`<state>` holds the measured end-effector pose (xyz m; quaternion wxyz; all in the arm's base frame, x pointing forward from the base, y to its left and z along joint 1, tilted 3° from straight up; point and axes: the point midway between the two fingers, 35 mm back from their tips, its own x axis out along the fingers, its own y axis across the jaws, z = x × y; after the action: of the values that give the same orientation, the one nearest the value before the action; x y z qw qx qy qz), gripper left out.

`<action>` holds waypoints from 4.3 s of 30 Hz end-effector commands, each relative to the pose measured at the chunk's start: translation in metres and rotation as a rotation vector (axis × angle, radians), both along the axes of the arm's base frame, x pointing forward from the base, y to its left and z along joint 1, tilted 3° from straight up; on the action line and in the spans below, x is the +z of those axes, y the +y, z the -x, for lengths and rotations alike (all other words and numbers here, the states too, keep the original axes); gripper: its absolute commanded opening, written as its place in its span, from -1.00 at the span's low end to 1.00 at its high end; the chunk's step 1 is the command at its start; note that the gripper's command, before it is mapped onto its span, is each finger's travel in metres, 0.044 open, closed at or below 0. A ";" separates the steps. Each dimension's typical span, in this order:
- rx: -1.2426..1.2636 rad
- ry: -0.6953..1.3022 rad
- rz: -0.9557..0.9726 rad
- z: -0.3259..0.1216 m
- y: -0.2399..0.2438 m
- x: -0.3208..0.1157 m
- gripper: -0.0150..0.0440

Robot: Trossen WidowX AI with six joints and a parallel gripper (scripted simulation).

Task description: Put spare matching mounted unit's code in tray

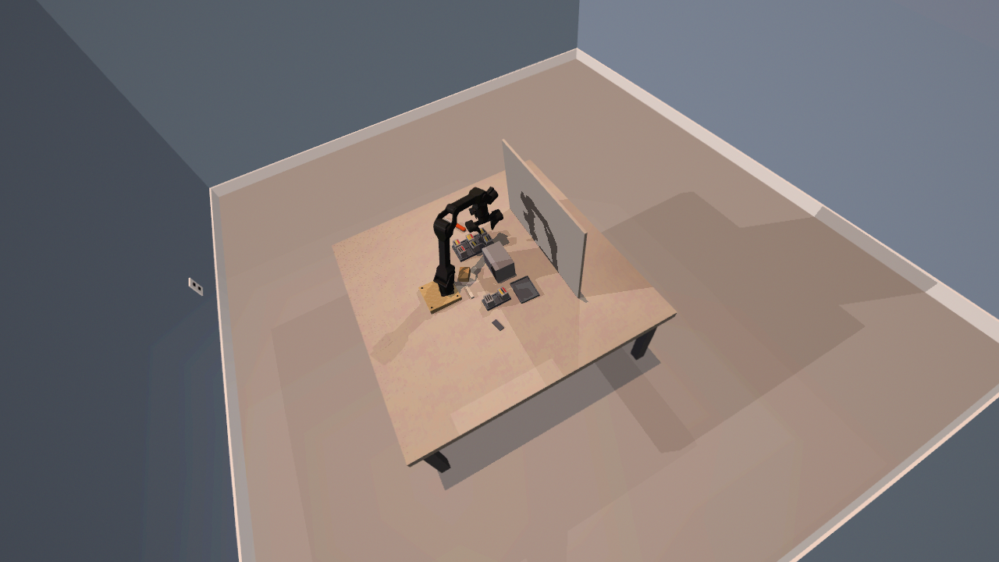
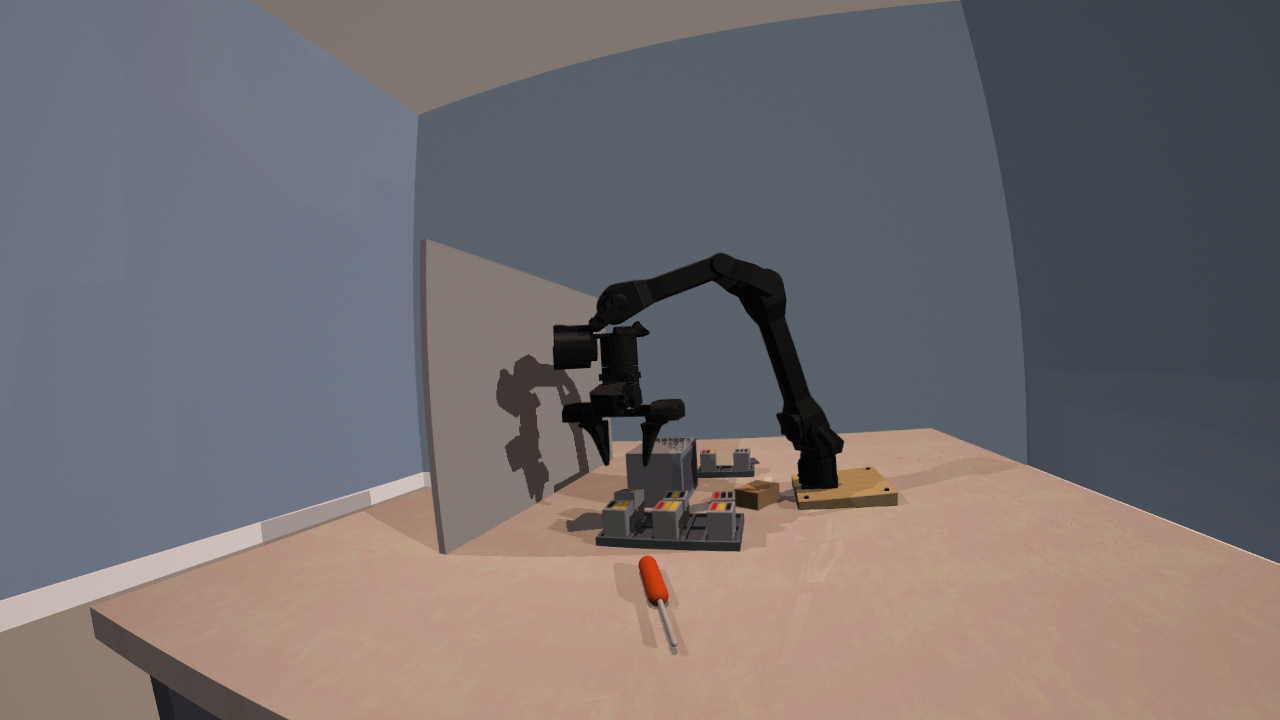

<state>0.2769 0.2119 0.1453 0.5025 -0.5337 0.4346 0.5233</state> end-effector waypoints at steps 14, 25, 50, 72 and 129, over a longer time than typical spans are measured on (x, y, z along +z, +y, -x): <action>0.005 -0.001 0.003 -0.004 0.002 -0.026 0.53; 0.005 -0.001 0.003 -0.005 0.004 -0.044 0.53; 0.005 -0.001 0.004 -0.006 0.004 -0.081 0.53; 0.000 0.001 0.001 -0.005 0.004 -0.080 -0.41; 0.005 -0.001 0.004 0.006 -0.005 0.071 -0.49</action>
<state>0.2722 0.2086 0.2017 0.4992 -0.5332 0.4376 0.5243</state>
